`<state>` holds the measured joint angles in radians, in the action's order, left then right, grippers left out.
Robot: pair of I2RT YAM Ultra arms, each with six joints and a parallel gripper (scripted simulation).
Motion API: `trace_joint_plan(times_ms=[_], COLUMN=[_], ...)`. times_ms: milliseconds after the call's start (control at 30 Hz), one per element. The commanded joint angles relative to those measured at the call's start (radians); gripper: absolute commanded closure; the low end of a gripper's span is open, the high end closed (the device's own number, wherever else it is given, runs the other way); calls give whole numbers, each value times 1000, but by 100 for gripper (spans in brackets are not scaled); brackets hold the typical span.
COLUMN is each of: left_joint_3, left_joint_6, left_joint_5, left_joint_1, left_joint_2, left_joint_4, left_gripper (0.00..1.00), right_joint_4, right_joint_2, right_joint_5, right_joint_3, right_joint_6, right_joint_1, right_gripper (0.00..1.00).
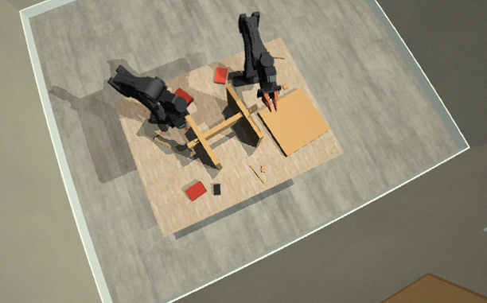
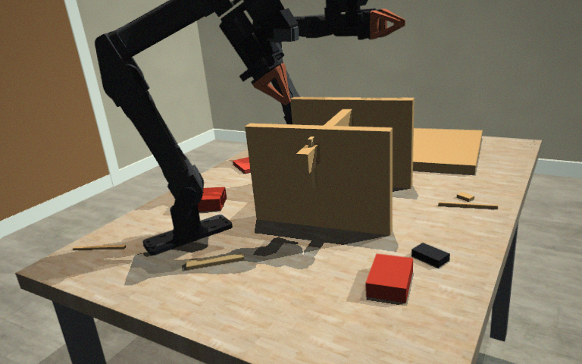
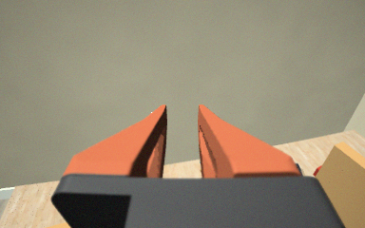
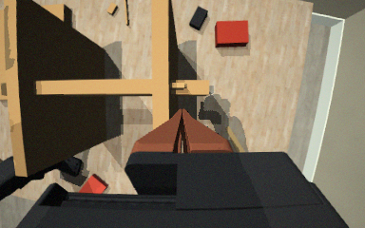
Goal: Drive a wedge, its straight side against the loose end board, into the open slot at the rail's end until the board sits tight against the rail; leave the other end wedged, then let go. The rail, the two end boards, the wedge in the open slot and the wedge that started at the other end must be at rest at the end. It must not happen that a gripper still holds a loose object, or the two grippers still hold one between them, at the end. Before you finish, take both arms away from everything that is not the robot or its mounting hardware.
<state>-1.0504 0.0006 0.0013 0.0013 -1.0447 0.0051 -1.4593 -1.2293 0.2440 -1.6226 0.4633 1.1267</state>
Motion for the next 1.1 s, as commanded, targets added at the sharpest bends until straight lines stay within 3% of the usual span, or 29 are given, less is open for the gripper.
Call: trace_joint_plan(times_ms=[0,300,367,400,567,1067], left_joint_3=[-30,-30,-30,-30,-31,-5], left_joint_6=[-3,-3,-3,-3,-4,-8], left_joint_5=[-8,-8,-8,-8,-8,-4], left_joint_1=[-8,-8,-8,-8,-9,6], left_joint_2=[17,17,17,15,13,-10], left_joint_4=[20,20,20,18,13,-1], left_gripper=[79,79,79,79,79,79], right_joint_4=[3,-10,6,44,130,600], right_joint_2=[-17,-4,-3,7,35,99], right_joint_5=[10,10,10,11,-7,-97], right_joint_3=[-33,29,-23,38,42,217], right_joint_6=[0,-4,-4,-12,-40,-202], right_joint_1=[-6,-15,-16,-31,-68,-418], right_gripper=[100,100,100,100,100,100])
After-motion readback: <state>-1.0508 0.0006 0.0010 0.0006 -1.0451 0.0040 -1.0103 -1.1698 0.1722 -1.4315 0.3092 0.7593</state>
